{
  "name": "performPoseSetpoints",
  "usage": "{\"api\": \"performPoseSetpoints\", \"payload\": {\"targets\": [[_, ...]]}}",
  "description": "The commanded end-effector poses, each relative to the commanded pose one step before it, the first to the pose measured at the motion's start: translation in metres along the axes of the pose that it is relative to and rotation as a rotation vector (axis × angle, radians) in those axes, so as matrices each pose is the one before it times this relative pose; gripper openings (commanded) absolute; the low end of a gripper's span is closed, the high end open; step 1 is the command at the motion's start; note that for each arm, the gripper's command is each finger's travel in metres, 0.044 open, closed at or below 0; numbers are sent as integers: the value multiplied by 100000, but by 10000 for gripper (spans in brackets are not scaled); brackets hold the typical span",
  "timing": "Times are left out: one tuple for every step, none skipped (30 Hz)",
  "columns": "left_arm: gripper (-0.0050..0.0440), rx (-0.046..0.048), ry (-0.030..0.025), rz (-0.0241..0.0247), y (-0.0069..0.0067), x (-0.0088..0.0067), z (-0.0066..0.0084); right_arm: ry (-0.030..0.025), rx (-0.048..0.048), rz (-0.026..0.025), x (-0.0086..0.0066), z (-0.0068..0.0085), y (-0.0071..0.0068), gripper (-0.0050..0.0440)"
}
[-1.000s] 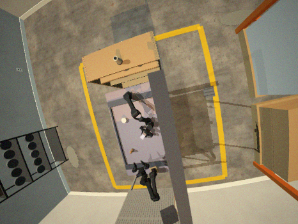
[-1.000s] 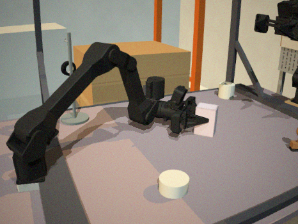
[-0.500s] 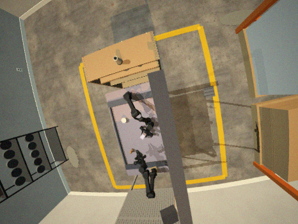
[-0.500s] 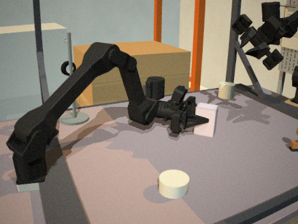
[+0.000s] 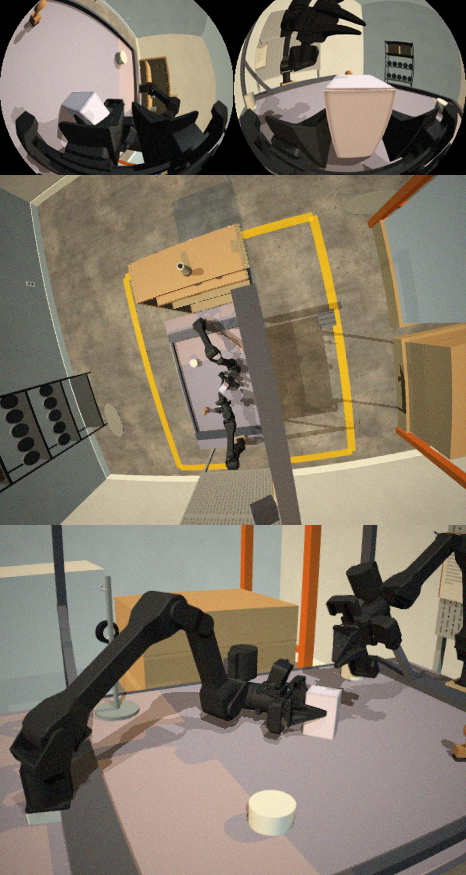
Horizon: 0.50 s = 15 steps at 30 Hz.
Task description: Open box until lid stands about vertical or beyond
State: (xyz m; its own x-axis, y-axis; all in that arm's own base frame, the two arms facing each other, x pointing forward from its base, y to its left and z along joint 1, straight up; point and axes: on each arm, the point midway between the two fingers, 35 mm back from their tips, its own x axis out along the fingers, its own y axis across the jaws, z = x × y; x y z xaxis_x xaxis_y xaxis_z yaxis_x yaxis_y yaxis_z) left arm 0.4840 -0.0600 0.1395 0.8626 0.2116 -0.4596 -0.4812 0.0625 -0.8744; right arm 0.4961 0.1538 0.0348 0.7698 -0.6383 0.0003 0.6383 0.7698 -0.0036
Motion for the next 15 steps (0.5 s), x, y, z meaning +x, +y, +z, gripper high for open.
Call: {"api": "performPoseSetpoints", "payload": {"targets": [[50,-17445,-2667,1170,436,1614,-1689,-800,3035,406,106,1123,324,224],[50,-2360,-610,637,390,326,-225,0,0,0,0,0,0,224],[50,-1359,-361,356,231,187,-125,0,0,0,0,0,0,224],[50,0,0,0,0,0,0,0,0,0,0,0,0,224],[50,0,0,0,0,0,0,0,0,0,0,0,0,224],[50,-431,-116,111,74,59,-39,0,0,0,0,0,0,224],[50,0,0,0,0,0,0,0,0,0,0,0,0,224],[50,0,0,0,0,0,0,0,0,0,0,0,0,224],[50,0,0,0,0,0,0,0,0,0,0,0,0,224],[50,0,0,0,23,14,-1,0,0,0,0,0,0,224],[50,0,0,0,69,43,-2,0,0,0,0,0,0,224],[50,0,0,1,116,71,-2,0,0,0,0,0,0,224],[50,1,0,1,140,85,-2,0,0,0,0,0,0,224],[50,1,0,1,141,84,-2,0,0,0,0,0,0,224],[50,1,0,1,141,84,-1,0,0,0,0,0,0,224]]}}
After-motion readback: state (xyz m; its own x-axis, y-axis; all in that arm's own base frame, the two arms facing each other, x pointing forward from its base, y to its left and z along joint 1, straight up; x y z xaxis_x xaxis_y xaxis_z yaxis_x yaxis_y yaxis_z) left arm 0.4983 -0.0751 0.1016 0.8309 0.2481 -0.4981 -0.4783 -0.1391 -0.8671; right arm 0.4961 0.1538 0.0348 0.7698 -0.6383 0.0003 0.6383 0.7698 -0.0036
